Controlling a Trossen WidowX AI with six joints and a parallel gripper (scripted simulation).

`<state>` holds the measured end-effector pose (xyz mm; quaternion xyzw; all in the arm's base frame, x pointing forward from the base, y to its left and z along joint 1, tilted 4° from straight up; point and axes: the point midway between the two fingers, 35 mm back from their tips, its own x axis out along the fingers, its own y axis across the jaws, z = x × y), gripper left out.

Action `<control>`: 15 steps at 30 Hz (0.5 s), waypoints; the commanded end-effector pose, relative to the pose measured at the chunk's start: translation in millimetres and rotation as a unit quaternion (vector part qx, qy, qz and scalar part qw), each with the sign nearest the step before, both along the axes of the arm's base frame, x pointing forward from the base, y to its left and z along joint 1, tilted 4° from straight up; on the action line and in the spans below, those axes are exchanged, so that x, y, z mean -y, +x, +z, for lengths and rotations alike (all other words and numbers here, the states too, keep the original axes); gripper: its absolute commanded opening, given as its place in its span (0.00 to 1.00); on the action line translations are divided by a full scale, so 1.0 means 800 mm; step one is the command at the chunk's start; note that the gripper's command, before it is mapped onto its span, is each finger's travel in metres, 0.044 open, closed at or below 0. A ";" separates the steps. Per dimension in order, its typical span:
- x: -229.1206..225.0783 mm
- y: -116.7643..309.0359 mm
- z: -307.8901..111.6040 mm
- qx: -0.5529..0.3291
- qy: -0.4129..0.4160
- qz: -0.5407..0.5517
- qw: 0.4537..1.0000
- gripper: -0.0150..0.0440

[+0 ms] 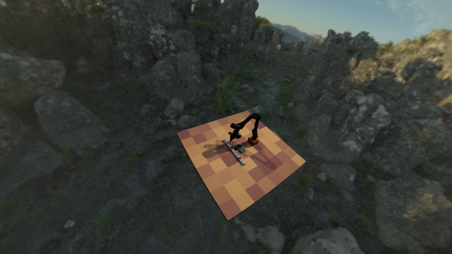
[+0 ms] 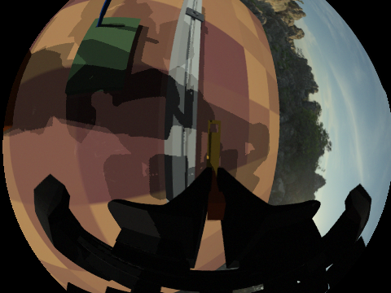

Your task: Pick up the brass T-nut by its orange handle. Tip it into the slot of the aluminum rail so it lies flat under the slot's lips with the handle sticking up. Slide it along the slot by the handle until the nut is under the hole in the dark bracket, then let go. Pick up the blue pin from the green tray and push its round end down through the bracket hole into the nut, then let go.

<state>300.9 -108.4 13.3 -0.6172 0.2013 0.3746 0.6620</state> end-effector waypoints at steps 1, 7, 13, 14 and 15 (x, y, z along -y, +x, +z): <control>-0.002 -0.004 -0.010 -0.004 0.003 0.000 1.000 0.00; -0.003 -0.005 -0.019 -0.004 0.002 -0.001 1.000 0.00; -0.003 -0.005 -0.021 -0.004 0.002 -0.001 1.000 0.00; -0.003 -0.005 -0.022 -0.004 0.002 -0.001 1.000 0.00; -0.003 -0.005 -0.023 -0.004 0.002 -0.001 1.000 0.00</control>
